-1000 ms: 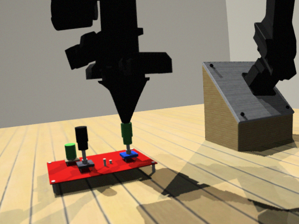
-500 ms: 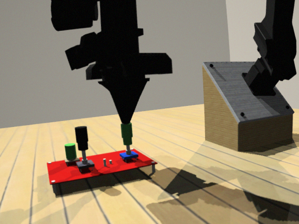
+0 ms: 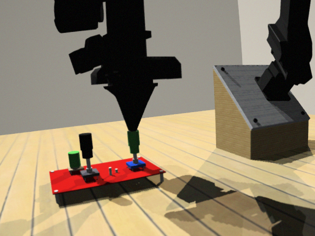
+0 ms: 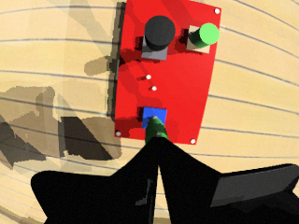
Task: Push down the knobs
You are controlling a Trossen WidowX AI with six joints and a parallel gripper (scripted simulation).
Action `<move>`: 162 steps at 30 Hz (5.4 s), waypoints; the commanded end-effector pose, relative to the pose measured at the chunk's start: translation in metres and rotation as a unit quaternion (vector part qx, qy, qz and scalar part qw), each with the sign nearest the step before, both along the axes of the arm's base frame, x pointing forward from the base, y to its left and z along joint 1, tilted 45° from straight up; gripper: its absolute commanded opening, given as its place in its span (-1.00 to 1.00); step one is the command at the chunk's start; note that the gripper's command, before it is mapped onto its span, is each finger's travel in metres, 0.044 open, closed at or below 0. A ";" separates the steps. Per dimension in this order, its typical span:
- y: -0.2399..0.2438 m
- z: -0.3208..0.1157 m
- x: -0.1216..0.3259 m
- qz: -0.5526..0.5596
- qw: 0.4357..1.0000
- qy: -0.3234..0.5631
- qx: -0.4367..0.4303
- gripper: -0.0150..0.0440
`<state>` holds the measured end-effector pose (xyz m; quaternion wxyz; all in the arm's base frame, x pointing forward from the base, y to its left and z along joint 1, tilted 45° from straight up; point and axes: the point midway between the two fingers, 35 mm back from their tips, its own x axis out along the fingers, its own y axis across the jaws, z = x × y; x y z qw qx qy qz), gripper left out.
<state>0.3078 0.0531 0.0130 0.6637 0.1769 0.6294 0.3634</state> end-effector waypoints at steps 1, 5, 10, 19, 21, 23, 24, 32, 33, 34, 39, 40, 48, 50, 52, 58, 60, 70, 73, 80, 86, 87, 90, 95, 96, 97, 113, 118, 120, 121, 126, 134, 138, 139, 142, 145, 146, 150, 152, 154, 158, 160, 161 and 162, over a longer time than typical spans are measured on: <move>0.004 -0.002 0.000 0.002 1.000 0.000 0.002 -0.49; 0.004 -0.002 0.000 0.002 1.000 0.000 0.002 -0.49; 0.005 -0.003 0.000 0.002 1.000 0.000 0.002 -0.49; 0.006 -0.004 0.000 0.002 1.000 0.000 0.002 -0.49; 0.006 -0.004 0.000 0.002 1.000 0.000 0.002 -0.49; 0.006 -0.005 0.000 0.002 1.000 0.000 0.002 -0.49; 0.007 -0.005 0.000 0.002 1.000 0.000 0.002 -0.49; 0.007 -0.006 0.000 0.002 1.000 0.000 0.002 -0.49; 0.007 -0.006 0.000 0.002 1.000 0.000 0.002 -0.49; 0.007 -0.006 0.000 0.002 1.000 0.000 0.002 -0.49; 0.008 -0.006 -0.001 0.002 1.000 0.000 0.002 -0.49; 0.008 -0.006 -0.001 0.002 1.000 0.000 0.002 -0.49; 0.008 -0.006 -0.001 0.002 1.000 0.000 0.002 -0.49; 0.008 -0.006 -0.001 0.002 1.000 0.000 0.002 -0.49; 0.008 -0.006 -0.001 0.002 1.000 0.000 0.002 -0.49; 0.008 -0.007 -0.001 0.002 1.000 0.000 0.002 -0.49; 0.008 -0.007 -0.001 0.002 1.000 0.000 0.002 -0.49; 0.009 -0.007 -0.001 0.002 1.000 0.000 0.002 -0.49; 0.009 -0.007 -0.001 0.002 1.000 0.000 0.002 -0.49; 0.009 -0.007 -0.001 0.002 1.000 0.000 0.002 -0.49; 0.009 -0.008 -0.001 0.002 1.000 0.000 0.002 -0.49; 0.009 -0.008 -0.001 0.002 1.000 0.000 0.002 -0.49; 0.009 -0.008 -0.001 0.002 1.000 0.000 0.002 -0.49; 0.009 -0.008 -0.001 0.002 1.000 0.000 0.002 -0.49; 0.009 -0.008 -0.001 0.002 1.000 0.000 0.002 -0.49; 0.010 -0.008 -0.001 0.002 1.000 0.000 0.002 -0.49; 0.010 -0.009 -0.001 0.002 1.000 0.000 0.002 -0.49; 0.010 -0.009 -0.001 0.002 1.000 0.000 0.002 -0.49; 0.009 -0.008 -0.001 0.002 1.000 0.000 0.002 -0.49; 0.009 -0.007 -0.001 0.002 1.000 0.000 0.002 -0.49; 0.004 -0.002 0.000 0.001 1.000 0.000 0.002 -0.49; -0.005 0.006 0.001 0.002 1.000 0.000 0.001 -0.49; 0.000 0.002 -0.002 0.002 1.000 0.006 0.004 -0.14; 0.000 0.002 -0.002 0.002 1.000 0.006 0.004 -0.05; 0.000 0.002 -0.002 0.002 1.000 0.006 0.004 0.22; -0.008 -0.001 -0.001 -0.021 1.000 0.017 -0.001 -0.05; -0.013 -0.003 -0.001 -0.036 0.999 0.025 -0.004 -0.14; -0.019 -0.002 0.005 -0.078 0.995 0.061 -0.008 -0.49; -0.019 0.001 0.010 -0.100 0.991 0.084 -0.009 -0.49; -0.019 0.004 0.015 -0.124 0.986 0.109 -0.011 -0.49; -0.020 0.010 0.024 -0.171 0.972 0.157 -0.013 -0.49; -0.020 0.012 0.029 -0.194 0.964 0.182 -0.015 -0.49; -0.020 0.014 0.031 -0.206 0.959 0.194 -0.016 -0.49; -0.020 0.015 0.033 -0.217 0.954 0.206 -0.016 -0.49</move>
